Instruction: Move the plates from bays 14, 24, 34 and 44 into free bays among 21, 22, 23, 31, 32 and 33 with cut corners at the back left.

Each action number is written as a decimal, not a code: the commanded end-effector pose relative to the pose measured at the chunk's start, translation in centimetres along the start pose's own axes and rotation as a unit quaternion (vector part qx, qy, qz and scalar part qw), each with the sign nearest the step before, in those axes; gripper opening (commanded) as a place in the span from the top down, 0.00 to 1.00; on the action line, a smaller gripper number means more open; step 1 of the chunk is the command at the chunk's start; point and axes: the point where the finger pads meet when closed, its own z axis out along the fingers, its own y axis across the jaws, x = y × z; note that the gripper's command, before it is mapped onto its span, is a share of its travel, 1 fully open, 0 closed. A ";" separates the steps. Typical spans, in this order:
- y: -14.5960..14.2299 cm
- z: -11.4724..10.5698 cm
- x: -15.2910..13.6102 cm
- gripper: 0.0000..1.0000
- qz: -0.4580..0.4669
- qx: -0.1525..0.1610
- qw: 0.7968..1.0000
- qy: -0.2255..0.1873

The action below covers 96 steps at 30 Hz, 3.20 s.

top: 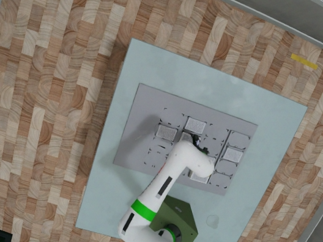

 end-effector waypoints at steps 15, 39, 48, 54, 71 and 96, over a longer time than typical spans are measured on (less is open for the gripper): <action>-0.1 -0.1 0.0 0.90 0.000 0.001 1.000 0.000; -0.1 0.0 0.0 0.90 0.000 0.001 1.000 0.000; -0.1 0.3 0.0 0.90 0.000 0.001 1.000 0.000; -0.1 0.4 0.0 0.90 0.000 0.001 1.000 0.000; -0.1 0.9 0.0 0.90 0.000 0.001 1.000 0.000; -0.1 0.9 0.0 0.90 0.000 0.001 1.000 0.000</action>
